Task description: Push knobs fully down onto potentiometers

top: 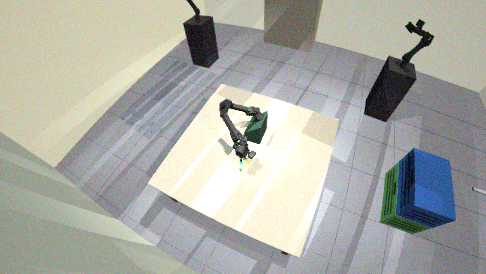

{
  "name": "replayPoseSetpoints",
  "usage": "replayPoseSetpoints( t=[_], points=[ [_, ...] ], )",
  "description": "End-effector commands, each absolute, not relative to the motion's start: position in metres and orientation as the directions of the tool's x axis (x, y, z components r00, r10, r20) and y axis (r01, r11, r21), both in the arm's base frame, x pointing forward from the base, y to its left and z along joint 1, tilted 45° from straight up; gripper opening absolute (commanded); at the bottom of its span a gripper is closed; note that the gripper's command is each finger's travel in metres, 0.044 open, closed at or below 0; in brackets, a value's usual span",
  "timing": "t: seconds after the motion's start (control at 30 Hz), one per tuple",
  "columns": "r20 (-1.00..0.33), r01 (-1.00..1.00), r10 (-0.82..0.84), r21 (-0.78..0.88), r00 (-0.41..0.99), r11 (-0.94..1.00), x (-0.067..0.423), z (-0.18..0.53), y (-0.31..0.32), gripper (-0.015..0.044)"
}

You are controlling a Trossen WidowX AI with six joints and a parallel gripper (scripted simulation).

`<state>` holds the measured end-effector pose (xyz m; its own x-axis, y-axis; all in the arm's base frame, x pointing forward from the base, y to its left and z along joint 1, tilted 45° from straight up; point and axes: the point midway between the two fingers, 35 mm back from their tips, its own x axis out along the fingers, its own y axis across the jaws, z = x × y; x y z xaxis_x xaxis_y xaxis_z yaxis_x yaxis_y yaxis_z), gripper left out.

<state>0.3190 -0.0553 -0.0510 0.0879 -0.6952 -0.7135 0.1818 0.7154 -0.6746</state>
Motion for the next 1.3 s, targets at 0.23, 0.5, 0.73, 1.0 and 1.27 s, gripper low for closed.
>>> replayPoseSetpoints(
  t=[0.23,0.5,0.73,1.0,1.27],
  points=[
    [-0.712,0.196,-0.698,-0.675,0.076,0.711,0.3206,-0.0590,-0.0662,0.0000],
    [-0.712,0.196,-0.698,-0.675,0.076,0.711,0.3207,-0.0593,-0.0665,0.0000],
    [-0.712,0.196,-0.698,-0.675,0.076,0.711,0.3209,-0.0612,-0.0684,0.0000],
    [-0.712,0.196,-0.698,-0.675,0.076,0.711,0.3209,-0.0614,-0.0686,0.0000],
    [-0.712,0.196,-0.698,-0.675,0.076,0.711,0.3209,-0.0620,-0.0692,0.0000]
  ],
)
